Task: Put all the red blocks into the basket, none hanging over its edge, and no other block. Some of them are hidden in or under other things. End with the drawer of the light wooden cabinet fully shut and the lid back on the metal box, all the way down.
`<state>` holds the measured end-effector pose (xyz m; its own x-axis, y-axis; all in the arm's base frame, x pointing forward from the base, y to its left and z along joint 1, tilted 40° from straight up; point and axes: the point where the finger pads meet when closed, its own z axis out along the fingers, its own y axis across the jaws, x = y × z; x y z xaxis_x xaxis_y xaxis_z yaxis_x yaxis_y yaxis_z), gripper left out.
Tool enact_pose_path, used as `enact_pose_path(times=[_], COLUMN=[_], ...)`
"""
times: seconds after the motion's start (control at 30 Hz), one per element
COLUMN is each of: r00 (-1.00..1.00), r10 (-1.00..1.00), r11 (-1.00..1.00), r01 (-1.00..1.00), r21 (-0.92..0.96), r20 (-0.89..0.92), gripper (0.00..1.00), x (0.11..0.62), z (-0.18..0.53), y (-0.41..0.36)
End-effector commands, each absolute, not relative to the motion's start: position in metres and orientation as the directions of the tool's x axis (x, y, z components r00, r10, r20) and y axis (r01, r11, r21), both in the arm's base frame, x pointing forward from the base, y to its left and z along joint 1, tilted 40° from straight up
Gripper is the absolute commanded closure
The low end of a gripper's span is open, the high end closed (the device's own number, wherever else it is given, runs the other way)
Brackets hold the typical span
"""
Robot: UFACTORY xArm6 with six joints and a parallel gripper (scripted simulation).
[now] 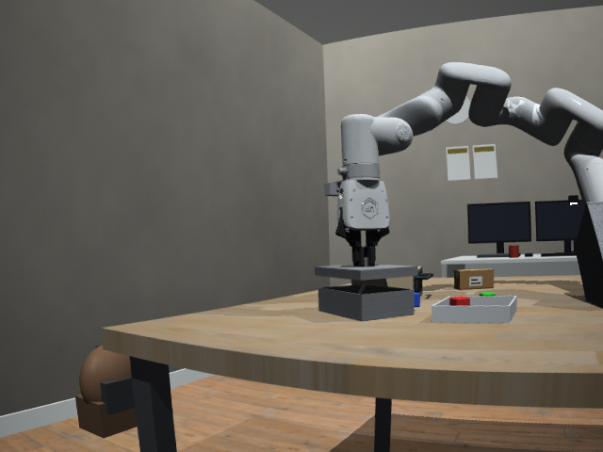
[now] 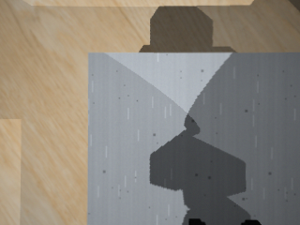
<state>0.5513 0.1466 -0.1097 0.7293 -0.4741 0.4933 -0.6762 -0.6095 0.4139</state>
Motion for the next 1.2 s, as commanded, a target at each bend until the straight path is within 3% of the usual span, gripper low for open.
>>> enact_pose_path(times=[0.0,1.17], r00=[0.728,0.728], r10=[-0.474,-0.474], r11=[-0.612,-0.612], r01=[-0.677,-0.677], r21=[0.41,0.41], r20=[0.495,0.495], gripper=[1.0,1.0], x=[0.553,0.554], z=[-0.108,-0.12], y=[0.148,0.138])
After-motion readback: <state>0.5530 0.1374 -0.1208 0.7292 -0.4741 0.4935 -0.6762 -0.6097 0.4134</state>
